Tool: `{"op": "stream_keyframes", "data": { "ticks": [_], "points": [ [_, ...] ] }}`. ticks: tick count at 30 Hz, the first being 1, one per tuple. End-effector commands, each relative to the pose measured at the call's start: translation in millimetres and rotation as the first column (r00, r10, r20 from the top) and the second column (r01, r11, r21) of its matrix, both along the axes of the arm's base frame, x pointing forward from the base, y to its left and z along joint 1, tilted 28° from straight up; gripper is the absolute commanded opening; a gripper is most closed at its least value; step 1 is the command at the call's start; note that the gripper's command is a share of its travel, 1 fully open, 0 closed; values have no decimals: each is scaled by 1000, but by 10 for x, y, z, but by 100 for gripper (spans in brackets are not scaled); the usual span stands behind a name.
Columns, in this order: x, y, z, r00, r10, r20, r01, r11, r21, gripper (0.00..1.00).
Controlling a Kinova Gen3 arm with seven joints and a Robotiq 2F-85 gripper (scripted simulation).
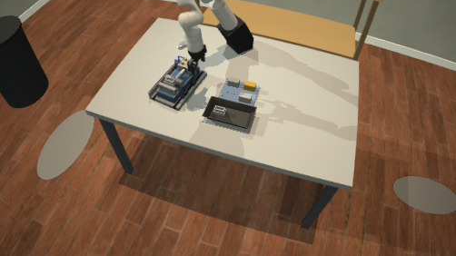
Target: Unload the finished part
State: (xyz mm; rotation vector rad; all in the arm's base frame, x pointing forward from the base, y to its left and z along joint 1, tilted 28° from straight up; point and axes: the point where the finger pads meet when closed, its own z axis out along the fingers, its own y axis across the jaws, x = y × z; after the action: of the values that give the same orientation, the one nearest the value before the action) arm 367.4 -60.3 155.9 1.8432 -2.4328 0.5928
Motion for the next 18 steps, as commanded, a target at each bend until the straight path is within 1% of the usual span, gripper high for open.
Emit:
{"op": "stream_keyframes", "data": {
  "ticks": [1, 4, 5, 11, 12, 18],
  "points": [
    [11, -38, 25, 1000, -12, 7, 12, 1000, 5, 100],
    [11, -38, 25, 1000, -12, 7, 12, 1000, 5, 100],
    [39, -108, 61, 1000, -11, 14, 11, 1000, 7, 100],
    [39, -108, 61, 1000, -11, 14, 11, 1000, 7, 100],
    [65, -177, 97, 1000, -10, 21, 10, 1000, 8, 100],
    [65, -177, 97, 1000, -10, 21, 10, 1000, 8, 100]
  ]
}}
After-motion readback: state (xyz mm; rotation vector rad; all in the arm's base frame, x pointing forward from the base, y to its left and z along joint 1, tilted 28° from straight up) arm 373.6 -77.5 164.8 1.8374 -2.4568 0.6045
